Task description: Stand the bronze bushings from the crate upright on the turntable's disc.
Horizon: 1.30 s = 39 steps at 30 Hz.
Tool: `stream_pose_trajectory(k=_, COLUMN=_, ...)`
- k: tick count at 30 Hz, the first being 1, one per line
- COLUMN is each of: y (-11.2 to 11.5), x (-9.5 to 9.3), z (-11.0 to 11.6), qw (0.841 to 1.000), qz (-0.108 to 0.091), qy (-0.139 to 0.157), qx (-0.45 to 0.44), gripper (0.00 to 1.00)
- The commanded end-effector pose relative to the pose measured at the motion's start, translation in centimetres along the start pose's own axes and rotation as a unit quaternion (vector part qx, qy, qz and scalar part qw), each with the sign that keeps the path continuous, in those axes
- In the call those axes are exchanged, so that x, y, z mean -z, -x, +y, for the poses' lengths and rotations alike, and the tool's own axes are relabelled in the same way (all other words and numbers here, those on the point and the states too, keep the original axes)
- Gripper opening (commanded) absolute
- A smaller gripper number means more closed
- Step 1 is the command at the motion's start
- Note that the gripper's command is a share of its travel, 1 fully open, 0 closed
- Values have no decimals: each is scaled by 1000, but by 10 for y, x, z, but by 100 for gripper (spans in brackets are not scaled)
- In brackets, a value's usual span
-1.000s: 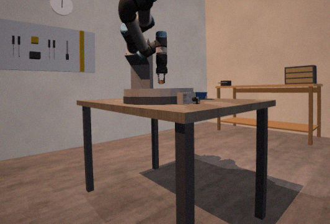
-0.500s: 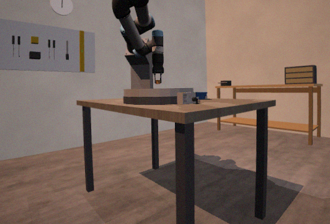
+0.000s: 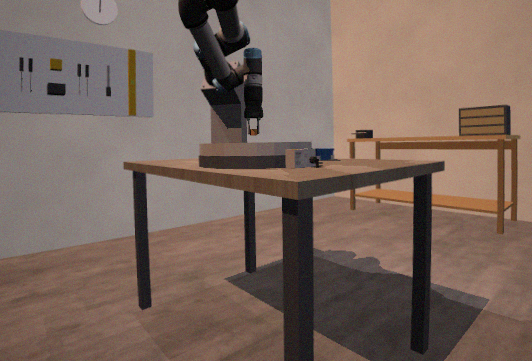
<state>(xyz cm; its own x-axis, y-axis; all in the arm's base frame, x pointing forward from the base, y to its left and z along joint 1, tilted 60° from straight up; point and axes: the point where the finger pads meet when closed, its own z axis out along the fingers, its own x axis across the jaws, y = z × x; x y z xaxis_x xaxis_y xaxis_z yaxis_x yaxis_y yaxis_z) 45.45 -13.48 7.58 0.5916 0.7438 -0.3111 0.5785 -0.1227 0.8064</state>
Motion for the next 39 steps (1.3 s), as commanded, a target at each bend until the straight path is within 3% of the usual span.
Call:
stream_pose_trajectory(k=1, y=0, x=1, z=-1, qw=1000, qz=0, qy=-1, qx=1, gripper=0)
stream_pose_trajectory(k=32, y=0, x=0, z=-1, qw=1000, qz=0, qy=-1, qx=1, gripper=0)
stream_pose_trajectory(k=39, y=0, x=-26, z=-1, qw=1000, qz=0, qy=0, qx=0, gripper=0)
